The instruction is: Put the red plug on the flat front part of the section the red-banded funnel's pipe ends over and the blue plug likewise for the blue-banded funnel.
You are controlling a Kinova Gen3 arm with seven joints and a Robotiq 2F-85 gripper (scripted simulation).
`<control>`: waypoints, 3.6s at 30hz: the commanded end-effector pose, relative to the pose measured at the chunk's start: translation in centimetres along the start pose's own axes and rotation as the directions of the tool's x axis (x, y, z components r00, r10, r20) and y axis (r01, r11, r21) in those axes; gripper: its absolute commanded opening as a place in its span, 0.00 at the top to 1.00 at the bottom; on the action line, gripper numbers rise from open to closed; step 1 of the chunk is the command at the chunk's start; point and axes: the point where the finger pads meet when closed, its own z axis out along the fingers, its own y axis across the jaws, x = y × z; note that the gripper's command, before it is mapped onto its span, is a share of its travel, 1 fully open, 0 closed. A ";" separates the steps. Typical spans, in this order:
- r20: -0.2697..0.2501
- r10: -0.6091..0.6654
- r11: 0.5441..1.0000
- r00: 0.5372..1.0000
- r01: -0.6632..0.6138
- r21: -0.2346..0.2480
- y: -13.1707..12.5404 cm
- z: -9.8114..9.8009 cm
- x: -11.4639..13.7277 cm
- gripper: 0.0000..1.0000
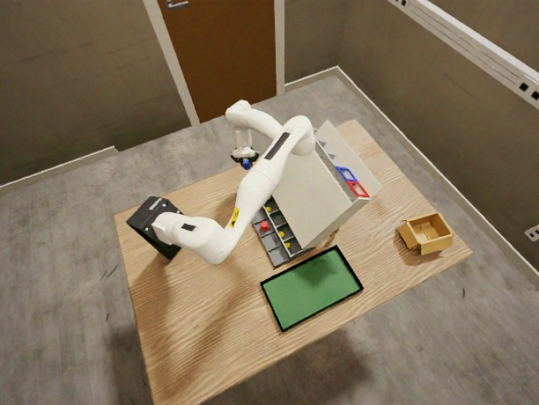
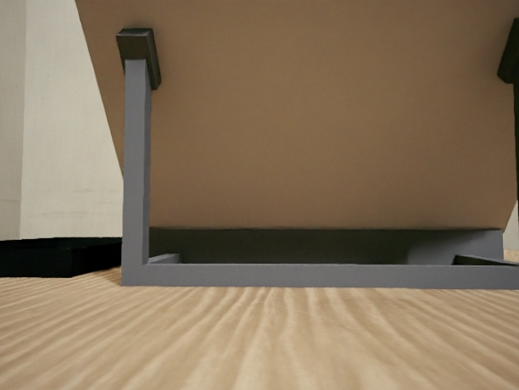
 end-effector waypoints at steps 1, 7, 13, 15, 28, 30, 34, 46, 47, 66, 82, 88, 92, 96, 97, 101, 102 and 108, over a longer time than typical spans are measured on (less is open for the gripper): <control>0.020 0.123 0.992 0.992 -0.124 0.017 0.0 -0.1 -0.1 1.00; 0.019 0.388 0.922 0.921 -0.388 0.007 0.0 -0.1 -0.1 1.00; 0.018 0.541 0.841 0.841 -0.541 0.002 0.0 -0.1 -0.1 1.00; 0.019 0.570 0.822 0.821 -0.570 0.002 0.0 -0.1 -0.1 1.00; 0.019 0.820 0.573 0.572 -0.820 -0.004 0.0 -0.1 -0.1 1.00; 0.020 0.866 0.499 0.499 -0.867 -0.006 0.0 -0.1 -0.1 1.00; 0.023 0.889 0.458 0.458 -0.889 -0.007 0.0 -0.1 -0.1 1.00; 0.025 0.930 0.367 0.367 -0.930 -0.010 0.0 -0.2 -0.1 1.00; 0.025 0.930 0.367 0.367 -0.930 -0.010 0.0 -0.2 -0.1 1.00; 0.025 0.930 0.367 0.367 -0.930 -0.010 -2.0 -0.5 11.5 1.00; 0.007 0.928 0.371 0.372 -0.928 0.019 -3.4 -1.0 20.8 1.00; 0.007 0.928 0.371 0.372 -0.928 0.019 -3.4 -1.0 20.8 1.00; 0.006 0.928 0.373 0.373 -0.928 0.019 -3.5 1.5 20.8 1.00; 0.006 0.928 0.373 0.373 -0.928 0.019 -3.5 1.5 20.8 1.00; 0.006 0.928 0.373 0.373 -0.928 0.019 -3.5 1.5 20.8 1.00; 0.006 0.928 0.373 0.373 -0.928 0.019 -3.5 1.5 20.8 1.00; 0.006 0.928 0.373 0.373 -0.928 0.019 -3.5 1.5 20.8 1.00; 0.006 0.928 0.373 0.373 -0.928 0.019 -3.5 1.5 20.8 1.00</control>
